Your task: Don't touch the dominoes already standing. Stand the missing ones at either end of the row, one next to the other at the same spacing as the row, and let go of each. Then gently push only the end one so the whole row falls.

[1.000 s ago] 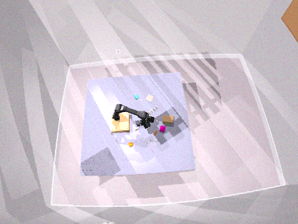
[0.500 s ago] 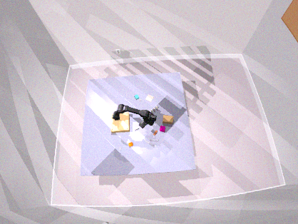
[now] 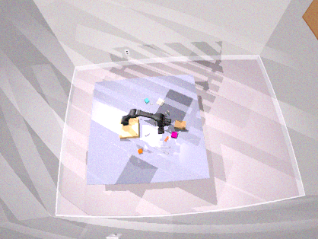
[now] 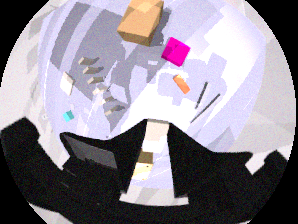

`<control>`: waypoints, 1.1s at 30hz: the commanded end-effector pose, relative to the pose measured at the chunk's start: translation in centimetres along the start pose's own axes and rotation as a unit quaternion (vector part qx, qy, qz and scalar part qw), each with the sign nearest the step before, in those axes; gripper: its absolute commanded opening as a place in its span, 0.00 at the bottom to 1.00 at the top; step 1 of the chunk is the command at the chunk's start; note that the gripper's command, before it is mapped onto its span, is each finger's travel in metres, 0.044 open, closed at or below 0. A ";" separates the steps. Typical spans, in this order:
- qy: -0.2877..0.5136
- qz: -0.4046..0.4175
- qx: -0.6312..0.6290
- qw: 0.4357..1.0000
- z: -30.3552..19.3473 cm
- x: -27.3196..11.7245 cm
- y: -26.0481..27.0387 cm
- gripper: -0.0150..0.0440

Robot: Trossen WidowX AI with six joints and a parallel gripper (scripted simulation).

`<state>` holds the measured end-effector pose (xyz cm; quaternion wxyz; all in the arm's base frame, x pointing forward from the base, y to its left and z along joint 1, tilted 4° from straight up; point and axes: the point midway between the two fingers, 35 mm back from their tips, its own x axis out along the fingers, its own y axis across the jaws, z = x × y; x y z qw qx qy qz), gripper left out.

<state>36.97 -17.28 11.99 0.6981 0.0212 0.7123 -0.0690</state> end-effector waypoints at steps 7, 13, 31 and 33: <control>0.003 0.006 -0.269 0.963 2.1 0.5 0.9 0.44; 0.003 0.006 -0.269 0.963 2.1 0.5 0.9 0.44; -0.144 0.054 -0.201 0.967 5.5 4.1 -0.1 0.44; -0.163 0.060 -0.193 0.966 5.9 4.5 -0.2 0.44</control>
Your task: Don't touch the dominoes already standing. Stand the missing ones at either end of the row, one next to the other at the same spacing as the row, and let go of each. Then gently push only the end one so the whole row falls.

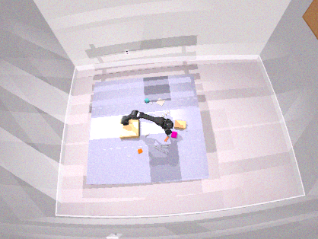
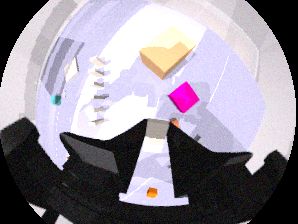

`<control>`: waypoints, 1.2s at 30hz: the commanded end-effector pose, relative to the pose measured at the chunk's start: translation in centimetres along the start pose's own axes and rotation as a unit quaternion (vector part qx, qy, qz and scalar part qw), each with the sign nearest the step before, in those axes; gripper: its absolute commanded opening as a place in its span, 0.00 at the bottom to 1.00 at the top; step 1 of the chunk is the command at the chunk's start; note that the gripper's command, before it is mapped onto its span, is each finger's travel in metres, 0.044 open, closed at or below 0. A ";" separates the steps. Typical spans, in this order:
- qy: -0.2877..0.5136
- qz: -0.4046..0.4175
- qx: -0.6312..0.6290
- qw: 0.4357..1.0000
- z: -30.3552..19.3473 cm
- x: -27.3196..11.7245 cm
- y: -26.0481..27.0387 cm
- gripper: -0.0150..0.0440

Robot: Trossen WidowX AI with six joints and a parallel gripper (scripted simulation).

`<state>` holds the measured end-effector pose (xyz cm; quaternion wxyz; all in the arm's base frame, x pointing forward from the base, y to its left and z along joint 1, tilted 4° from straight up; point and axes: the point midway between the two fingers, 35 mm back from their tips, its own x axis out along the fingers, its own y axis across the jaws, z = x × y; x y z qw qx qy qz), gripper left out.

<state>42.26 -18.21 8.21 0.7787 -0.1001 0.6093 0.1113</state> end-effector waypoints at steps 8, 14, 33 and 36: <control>-0.108 0.005 0.039 0.993 0.5 2.0 -1.5 0.44; -0.165 0.007 0.051 0.985 0.6 2.5 -2.2 0.44; -0.336 0.017 0.055 0.940 -0.2 2.7 -3.1 0.44; -0.360 0.019 0.051 0.931 -0.5 2.5 -3.0 0.44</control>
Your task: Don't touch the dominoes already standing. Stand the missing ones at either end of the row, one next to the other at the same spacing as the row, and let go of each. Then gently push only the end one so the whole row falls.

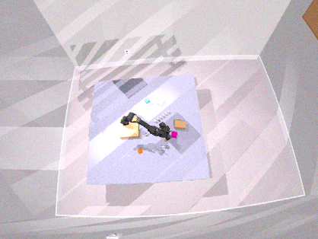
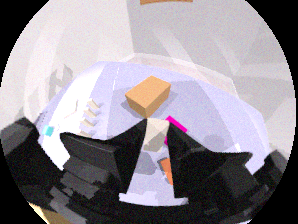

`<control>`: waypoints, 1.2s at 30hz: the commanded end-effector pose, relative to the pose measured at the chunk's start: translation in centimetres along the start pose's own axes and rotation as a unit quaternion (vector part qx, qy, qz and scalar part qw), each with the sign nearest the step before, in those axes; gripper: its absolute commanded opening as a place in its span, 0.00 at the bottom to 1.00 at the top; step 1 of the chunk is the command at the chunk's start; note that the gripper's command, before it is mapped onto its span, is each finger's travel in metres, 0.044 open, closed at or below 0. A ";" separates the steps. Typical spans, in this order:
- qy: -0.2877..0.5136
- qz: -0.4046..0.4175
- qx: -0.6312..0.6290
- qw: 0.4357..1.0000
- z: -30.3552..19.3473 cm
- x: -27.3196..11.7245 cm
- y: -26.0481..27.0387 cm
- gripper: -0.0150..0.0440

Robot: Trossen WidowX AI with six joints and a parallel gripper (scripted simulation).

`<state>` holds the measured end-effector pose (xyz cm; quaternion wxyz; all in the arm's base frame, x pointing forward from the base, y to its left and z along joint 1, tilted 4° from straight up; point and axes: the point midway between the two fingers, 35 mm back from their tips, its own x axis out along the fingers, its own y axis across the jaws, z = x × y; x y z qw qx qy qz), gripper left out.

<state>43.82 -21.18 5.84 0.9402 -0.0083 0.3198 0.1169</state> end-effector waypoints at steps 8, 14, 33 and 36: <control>-0.093 0.020 -0.011 0.995 -0.8 -1.6 0.6 0.44; -0.138 0.031 -0.025 0.990 -1.2 -2.8 1.3 0.44; -0.242 0.069 -0.081 0.965 -2.8 -6.9 4.7 0.44; -0.242 0.069 -0.081 0.965 -2.8 -6.9 4.7 0.44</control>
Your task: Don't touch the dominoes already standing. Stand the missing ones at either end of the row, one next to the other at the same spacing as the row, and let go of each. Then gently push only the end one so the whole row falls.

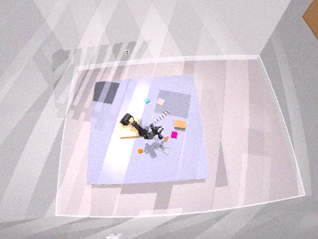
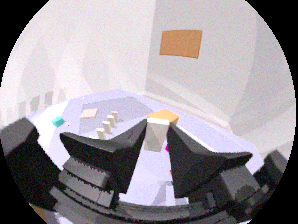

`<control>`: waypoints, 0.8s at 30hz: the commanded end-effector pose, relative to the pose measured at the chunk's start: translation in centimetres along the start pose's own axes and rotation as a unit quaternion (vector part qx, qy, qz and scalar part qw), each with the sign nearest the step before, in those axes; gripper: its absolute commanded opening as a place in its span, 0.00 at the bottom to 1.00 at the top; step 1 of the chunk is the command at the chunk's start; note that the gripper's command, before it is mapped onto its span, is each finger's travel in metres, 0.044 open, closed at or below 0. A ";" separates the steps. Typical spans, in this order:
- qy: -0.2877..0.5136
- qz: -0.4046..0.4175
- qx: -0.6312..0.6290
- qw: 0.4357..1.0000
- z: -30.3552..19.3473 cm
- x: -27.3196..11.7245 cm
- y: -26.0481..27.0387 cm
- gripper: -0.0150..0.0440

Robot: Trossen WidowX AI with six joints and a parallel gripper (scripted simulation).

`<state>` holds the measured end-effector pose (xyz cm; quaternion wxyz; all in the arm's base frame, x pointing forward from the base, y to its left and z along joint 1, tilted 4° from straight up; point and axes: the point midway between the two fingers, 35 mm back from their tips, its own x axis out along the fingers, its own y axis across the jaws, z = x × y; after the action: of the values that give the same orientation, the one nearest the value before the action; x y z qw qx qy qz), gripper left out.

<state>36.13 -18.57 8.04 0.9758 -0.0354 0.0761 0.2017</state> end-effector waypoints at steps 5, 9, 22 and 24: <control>-0.004 0.004 0.000 1.000 0.0 -0.2 0.3 0.44; -0.004 0.004 0.000 1.000 0.0 -0.2 0.3 0.44; -0.004 0.003 0.000 1.000 -2.9 0.4 -0.1 0.44; -0.004 0.003 0.000 1.000 -3.6 0.6 -0.1 0.44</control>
<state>36.12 -18.71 5.64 0.9756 -0.0365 0.0723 0.2041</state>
